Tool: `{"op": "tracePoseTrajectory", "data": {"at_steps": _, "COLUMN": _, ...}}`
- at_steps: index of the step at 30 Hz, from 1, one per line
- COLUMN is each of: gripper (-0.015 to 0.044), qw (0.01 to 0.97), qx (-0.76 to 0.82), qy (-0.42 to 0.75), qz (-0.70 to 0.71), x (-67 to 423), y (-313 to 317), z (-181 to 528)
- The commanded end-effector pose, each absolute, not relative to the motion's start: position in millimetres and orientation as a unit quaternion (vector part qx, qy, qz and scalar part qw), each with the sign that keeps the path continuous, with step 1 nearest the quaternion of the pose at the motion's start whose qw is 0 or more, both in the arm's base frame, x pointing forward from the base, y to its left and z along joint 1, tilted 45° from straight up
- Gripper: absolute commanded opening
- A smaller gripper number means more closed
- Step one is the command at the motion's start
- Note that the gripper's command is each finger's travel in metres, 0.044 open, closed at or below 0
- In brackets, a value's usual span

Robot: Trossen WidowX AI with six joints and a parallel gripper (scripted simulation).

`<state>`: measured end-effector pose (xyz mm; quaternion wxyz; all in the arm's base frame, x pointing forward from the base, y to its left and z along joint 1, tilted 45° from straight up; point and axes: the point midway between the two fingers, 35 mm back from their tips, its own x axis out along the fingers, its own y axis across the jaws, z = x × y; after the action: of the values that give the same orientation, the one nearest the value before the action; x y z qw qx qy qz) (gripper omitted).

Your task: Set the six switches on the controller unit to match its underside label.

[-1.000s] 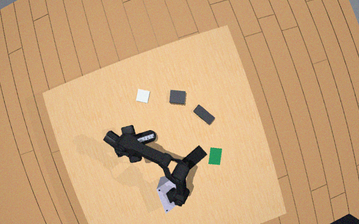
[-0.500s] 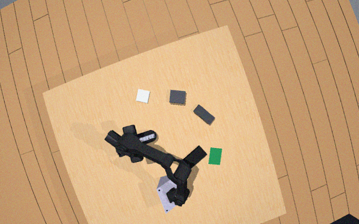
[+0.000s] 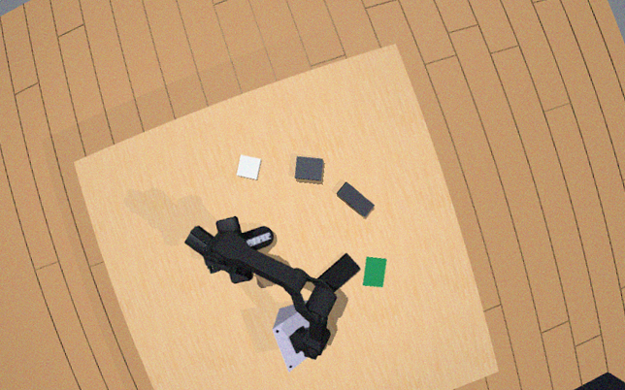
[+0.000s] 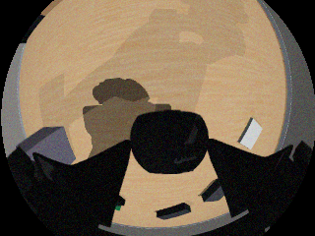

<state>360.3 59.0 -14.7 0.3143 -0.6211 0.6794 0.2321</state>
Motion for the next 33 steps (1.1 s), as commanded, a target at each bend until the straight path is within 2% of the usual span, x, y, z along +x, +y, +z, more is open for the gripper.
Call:
{"op": "tracePoseTrajectory", "data": {"at_steps": 1, "gripper": 0.0336, "qw": 0.31, "qx": -0.624, "qy": 0.679, "qz": 0.231, "x": 360, "y": 56, "z": -9}}
{"op": "tracePoseTrajectory", "data": {"at_steps": 33, "gripper": 0.0336, "qw": 0.31, "qx": -0.624, "qy": 0.679, "qz": 0.231, "x": 357, "y": 43, "z": 14}}
